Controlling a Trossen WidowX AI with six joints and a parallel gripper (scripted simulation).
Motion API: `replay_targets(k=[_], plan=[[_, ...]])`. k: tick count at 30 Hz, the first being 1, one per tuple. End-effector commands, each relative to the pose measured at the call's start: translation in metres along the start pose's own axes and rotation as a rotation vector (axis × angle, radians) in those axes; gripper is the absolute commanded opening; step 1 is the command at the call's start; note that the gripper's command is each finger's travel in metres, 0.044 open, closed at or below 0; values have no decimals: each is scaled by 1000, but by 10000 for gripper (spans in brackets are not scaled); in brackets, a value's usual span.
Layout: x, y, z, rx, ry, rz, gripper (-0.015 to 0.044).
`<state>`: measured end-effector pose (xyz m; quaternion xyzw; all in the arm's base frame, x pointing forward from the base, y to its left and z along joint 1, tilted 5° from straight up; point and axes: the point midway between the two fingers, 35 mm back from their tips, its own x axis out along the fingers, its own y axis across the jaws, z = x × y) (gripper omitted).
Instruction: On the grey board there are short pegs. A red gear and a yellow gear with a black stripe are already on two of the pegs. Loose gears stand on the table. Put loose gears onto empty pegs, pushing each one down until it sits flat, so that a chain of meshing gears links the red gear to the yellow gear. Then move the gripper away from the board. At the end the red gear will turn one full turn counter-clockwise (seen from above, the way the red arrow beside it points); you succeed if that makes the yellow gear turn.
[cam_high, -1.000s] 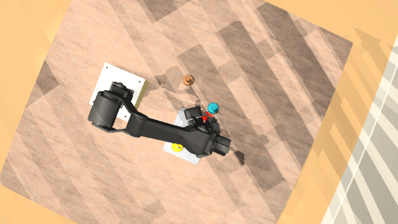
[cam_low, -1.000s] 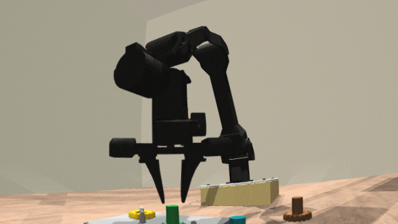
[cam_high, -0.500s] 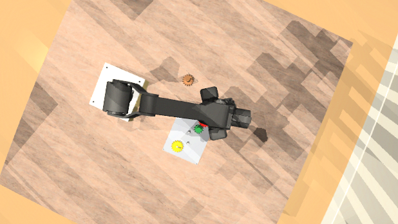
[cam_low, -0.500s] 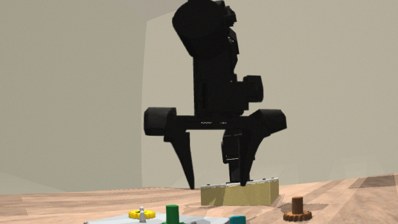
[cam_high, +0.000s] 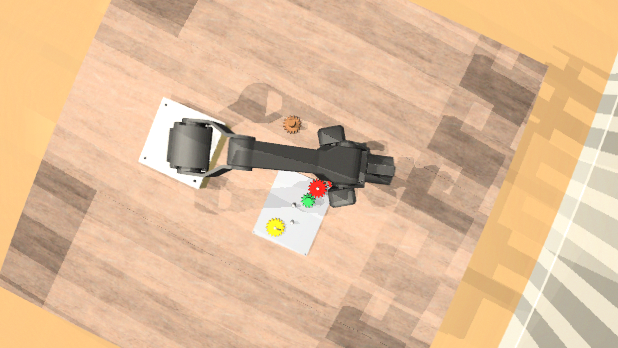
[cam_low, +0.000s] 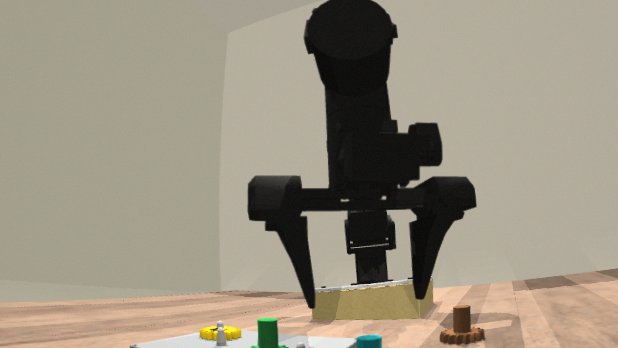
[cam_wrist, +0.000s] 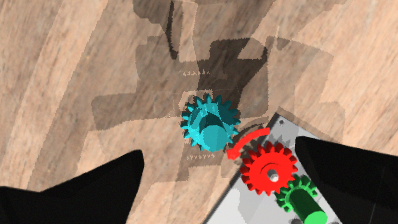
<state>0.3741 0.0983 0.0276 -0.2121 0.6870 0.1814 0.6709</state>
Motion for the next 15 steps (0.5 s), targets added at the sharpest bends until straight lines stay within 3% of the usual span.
replay_targets(k=[1, 15], plan=[[14, 2, -3, 5, 15, 8, 440], [31, 1, -3, 6, 15, 8, 440]])
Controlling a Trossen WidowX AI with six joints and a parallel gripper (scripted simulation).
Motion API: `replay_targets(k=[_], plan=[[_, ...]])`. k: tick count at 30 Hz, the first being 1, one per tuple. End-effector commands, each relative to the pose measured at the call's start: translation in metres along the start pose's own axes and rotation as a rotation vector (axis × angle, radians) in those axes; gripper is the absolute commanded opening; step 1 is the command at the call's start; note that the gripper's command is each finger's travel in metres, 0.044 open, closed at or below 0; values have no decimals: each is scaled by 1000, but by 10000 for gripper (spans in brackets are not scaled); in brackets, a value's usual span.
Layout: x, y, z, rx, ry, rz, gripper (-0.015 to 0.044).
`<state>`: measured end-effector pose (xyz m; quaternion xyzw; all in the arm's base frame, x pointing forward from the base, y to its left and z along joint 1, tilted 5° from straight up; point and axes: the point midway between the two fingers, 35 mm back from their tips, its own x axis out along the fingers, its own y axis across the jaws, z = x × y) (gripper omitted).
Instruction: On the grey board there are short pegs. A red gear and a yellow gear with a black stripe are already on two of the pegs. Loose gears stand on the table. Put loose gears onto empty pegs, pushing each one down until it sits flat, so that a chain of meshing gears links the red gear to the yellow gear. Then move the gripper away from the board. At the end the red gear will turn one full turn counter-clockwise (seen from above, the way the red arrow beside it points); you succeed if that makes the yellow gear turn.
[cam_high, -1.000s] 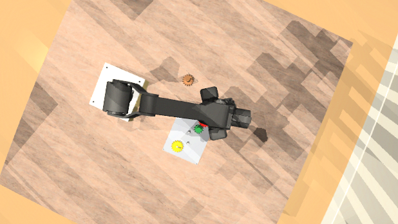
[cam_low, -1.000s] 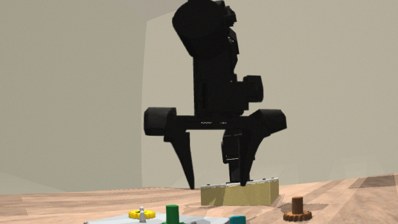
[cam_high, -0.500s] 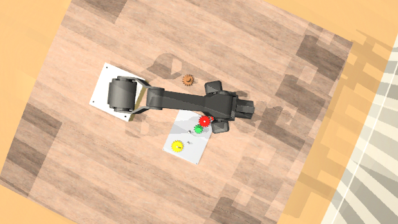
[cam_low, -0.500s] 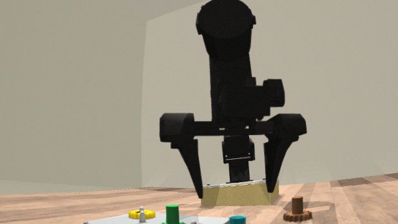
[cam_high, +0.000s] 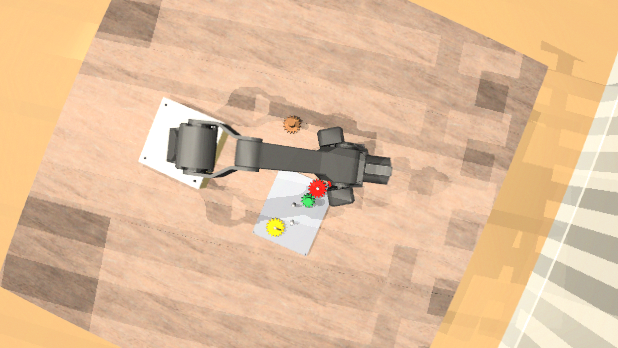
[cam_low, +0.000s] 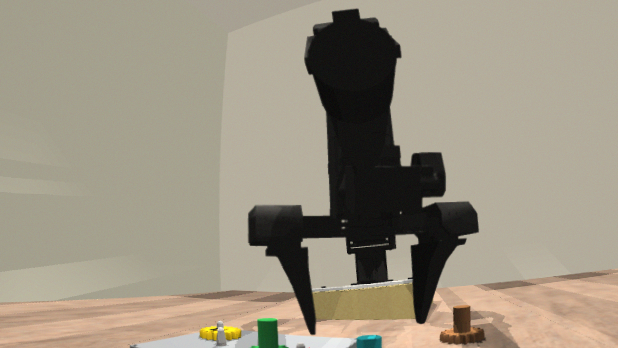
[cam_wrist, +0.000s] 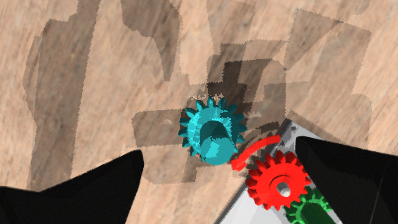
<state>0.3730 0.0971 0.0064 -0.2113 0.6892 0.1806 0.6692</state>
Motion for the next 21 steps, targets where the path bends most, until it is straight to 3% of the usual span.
replay_targets(k=[1, 15, 21], plan=[[11, 1, -2, 3, 10, 6, 440], [20, 1, -3, 3, 10, 6, 440], [20, 1, -3, 3, 10, 6, 282]])
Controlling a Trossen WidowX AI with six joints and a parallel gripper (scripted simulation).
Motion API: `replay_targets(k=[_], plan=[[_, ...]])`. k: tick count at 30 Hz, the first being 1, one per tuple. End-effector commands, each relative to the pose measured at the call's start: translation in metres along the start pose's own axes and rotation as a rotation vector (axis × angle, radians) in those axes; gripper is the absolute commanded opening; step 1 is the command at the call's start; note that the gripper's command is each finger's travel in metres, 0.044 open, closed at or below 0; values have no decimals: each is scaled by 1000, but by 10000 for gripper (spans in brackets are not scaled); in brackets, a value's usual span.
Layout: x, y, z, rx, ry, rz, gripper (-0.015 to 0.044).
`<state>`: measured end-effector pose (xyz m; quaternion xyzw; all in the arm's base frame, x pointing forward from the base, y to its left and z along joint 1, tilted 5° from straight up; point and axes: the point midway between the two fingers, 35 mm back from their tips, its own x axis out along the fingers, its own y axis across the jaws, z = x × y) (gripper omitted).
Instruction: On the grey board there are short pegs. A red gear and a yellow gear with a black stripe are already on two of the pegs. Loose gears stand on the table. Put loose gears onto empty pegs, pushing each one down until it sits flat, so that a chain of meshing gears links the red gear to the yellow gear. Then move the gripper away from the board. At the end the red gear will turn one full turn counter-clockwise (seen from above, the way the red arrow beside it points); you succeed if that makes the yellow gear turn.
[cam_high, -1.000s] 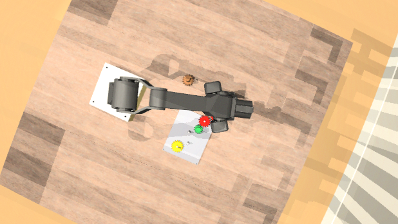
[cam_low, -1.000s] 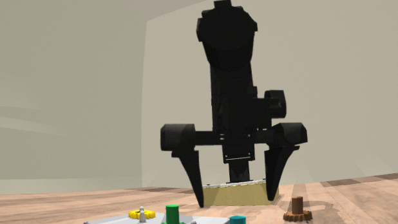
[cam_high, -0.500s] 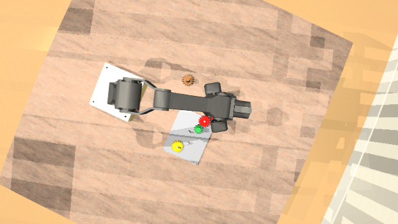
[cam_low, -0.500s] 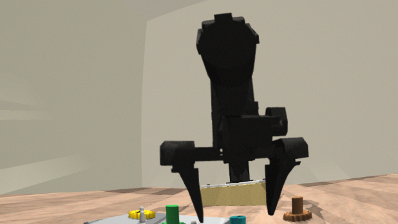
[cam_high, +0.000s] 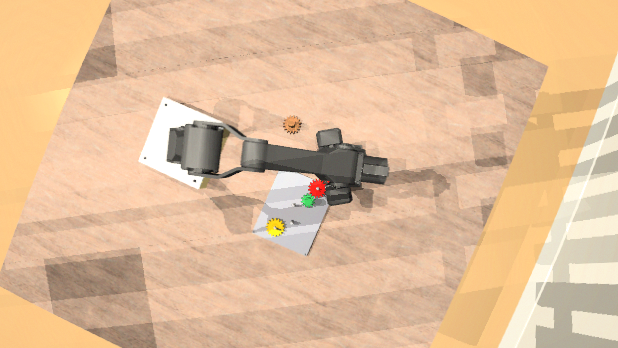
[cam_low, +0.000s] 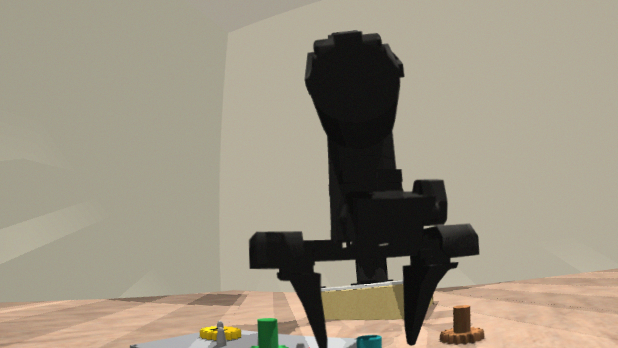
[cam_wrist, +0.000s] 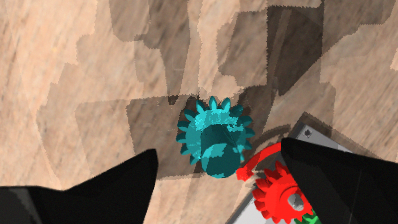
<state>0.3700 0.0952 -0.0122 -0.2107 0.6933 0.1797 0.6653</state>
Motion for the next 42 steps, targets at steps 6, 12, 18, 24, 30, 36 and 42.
replay_targets(k=[6, 12, 18, 24, 30, 36, 42], plan=[[1, 0, 0, 1, -1, 4, 125], [1, 0, 0, 1, -1, 4, 26], [-1, 0, 1, 1, -1, 4, 0], [-14, 0, 4, 1, -1, 3, 0], [-29, -1, 6, 3, -4, 1, 0], [-44, -1, 8, 5, -5, -1, 0], [-59, -1, 9, 5, -6, -1, 0]])
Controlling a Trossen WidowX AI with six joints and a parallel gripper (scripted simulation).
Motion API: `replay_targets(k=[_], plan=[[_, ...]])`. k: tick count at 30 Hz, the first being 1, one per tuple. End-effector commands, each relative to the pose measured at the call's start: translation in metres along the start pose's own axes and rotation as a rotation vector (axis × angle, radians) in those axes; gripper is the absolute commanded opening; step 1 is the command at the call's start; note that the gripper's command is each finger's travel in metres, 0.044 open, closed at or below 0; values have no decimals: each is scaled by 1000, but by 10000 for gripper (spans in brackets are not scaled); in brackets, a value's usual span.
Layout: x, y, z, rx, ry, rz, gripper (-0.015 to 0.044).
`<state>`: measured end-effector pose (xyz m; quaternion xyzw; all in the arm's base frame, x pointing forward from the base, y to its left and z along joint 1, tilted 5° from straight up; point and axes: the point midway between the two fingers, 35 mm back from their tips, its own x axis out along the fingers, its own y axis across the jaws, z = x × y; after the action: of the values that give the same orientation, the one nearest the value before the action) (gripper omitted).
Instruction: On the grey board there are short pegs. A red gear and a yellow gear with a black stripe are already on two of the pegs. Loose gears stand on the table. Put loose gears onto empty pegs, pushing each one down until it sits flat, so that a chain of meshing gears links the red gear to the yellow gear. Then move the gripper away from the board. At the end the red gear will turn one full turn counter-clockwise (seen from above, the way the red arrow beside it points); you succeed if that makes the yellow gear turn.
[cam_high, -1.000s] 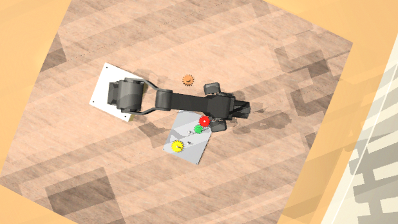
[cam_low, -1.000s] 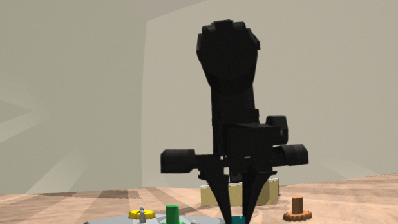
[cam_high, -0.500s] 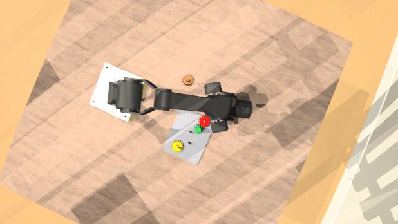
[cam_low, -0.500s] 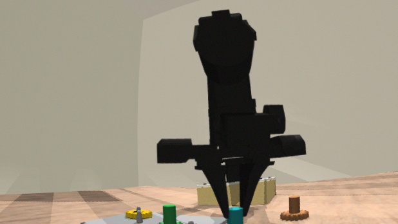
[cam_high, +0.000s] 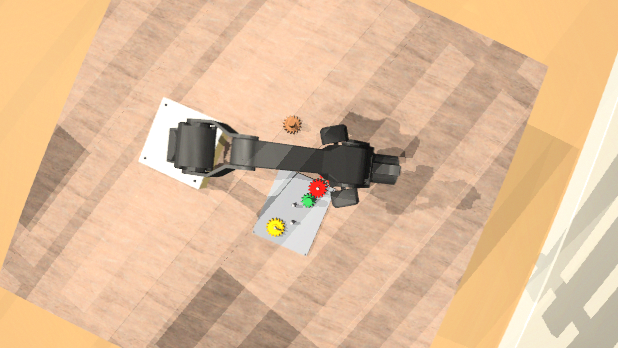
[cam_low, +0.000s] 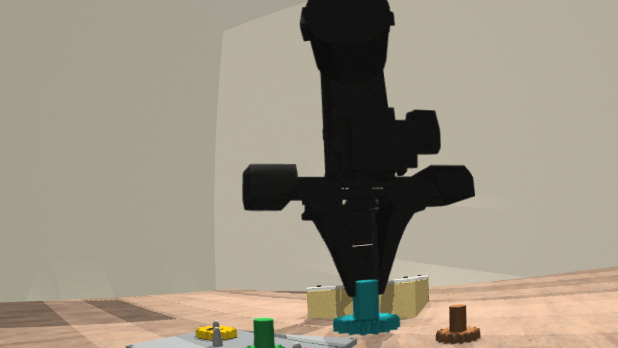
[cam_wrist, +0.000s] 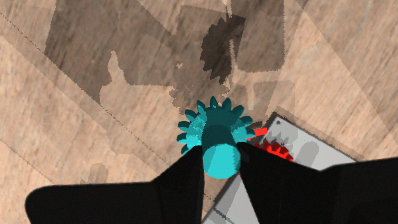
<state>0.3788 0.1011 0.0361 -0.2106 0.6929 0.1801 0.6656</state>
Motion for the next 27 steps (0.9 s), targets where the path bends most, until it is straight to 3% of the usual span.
replay_targets(k=[1, 27], plan=[[-12, 0, 1, 5, -4, -1, 0], [-75, 2, -2, 2, -1, 2, 0]])
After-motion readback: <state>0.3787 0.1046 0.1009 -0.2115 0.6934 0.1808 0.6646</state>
